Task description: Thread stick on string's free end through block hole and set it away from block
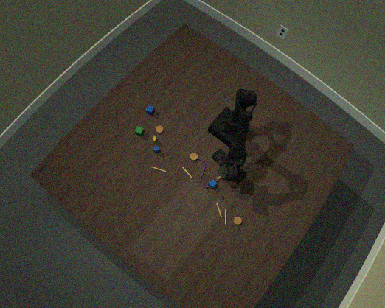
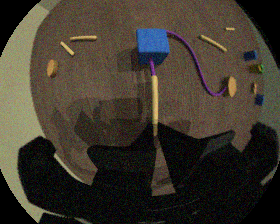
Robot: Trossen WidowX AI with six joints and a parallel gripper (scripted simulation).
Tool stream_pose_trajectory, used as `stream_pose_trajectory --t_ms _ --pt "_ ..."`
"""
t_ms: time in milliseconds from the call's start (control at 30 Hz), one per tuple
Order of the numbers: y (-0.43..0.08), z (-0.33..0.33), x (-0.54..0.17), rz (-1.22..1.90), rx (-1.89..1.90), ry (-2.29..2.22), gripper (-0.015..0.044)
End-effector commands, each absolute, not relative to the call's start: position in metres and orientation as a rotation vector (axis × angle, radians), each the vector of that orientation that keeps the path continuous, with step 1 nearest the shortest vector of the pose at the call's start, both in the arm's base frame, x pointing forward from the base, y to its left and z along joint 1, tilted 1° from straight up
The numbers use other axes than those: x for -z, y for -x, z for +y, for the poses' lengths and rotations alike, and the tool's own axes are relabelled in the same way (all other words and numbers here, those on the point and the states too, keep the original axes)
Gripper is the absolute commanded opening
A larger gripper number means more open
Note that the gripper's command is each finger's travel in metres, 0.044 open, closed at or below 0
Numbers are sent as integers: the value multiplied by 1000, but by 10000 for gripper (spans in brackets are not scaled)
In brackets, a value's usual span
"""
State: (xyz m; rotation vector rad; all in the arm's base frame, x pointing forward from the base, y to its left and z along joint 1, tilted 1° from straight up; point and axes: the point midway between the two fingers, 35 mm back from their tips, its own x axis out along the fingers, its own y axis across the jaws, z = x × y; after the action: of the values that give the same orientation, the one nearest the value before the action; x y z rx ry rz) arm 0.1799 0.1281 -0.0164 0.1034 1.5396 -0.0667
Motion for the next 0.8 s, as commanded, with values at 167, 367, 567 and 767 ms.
stream_pose_trajectory --t_ms 167,367,567,767 --pt "-167 130 16 1534 79 -116 0" --pt "-161 137 16 1534 97 -136 0" --pt "-158 144 15 1534 114 -156 0" --pt "-148 145 23 1536 113 -144 0"
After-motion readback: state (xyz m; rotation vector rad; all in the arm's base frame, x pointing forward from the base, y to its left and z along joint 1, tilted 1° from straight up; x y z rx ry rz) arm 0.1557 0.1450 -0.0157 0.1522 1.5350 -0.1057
